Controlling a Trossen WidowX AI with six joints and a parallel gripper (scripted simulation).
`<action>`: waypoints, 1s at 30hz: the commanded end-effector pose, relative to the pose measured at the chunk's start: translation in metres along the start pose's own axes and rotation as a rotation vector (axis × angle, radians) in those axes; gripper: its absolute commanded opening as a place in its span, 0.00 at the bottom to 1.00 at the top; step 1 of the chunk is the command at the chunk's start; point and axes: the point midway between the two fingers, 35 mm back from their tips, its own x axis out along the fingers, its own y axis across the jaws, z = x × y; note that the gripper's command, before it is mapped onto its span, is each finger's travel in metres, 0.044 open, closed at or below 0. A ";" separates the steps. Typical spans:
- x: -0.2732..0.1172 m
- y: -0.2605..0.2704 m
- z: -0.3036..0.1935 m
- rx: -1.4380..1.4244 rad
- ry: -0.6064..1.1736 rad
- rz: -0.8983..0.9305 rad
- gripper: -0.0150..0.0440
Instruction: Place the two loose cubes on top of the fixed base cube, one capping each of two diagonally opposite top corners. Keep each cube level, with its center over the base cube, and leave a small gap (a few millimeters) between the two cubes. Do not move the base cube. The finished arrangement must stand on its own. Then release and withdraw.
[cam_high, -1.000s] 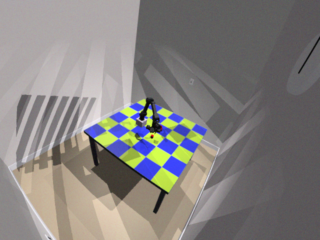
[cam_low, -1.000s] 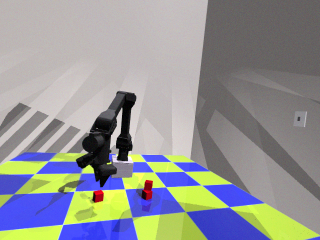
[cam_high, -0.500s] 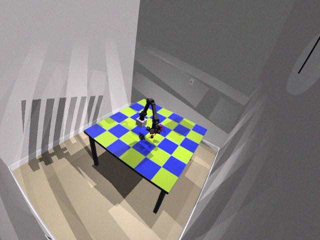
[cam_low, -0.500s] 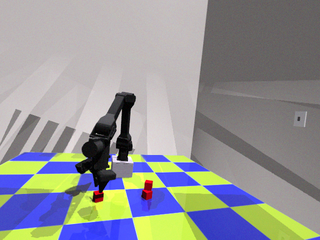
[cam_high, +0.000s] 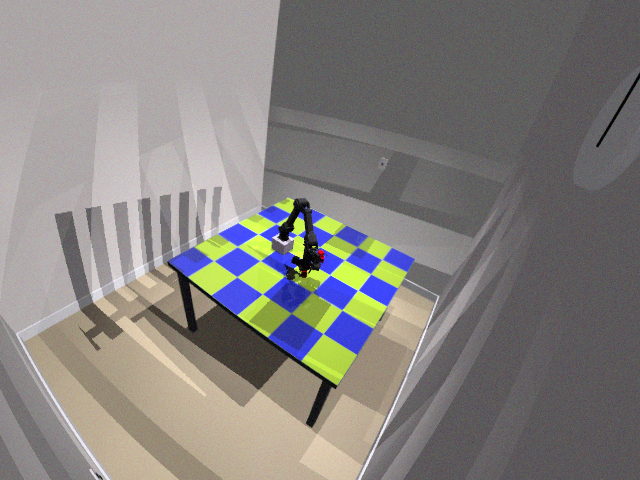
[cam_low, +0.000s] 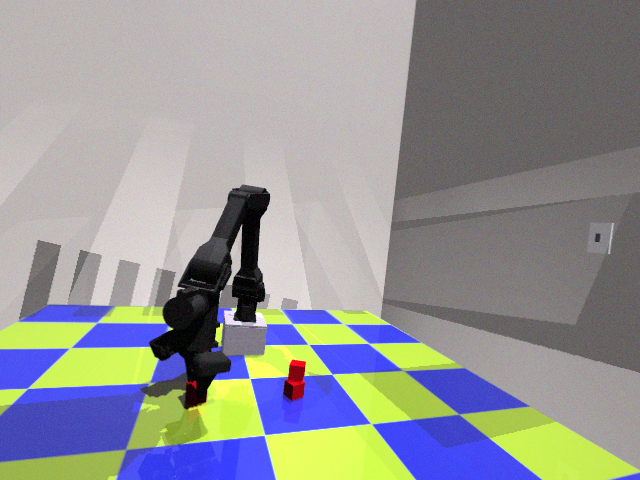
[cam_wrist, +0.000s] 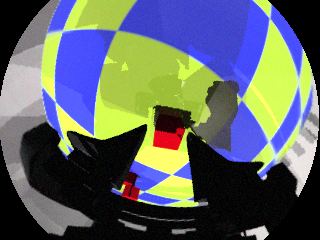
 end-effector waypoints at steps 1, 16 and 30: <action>0.004 -0.001 -0.002 0.004 0.008 -0.002 0.61; -0.015 0.001 0.000 0.004 0.007 -0.002 0.43; -0.059 0.003 0.002 0.004 0.007 -0.002 0.43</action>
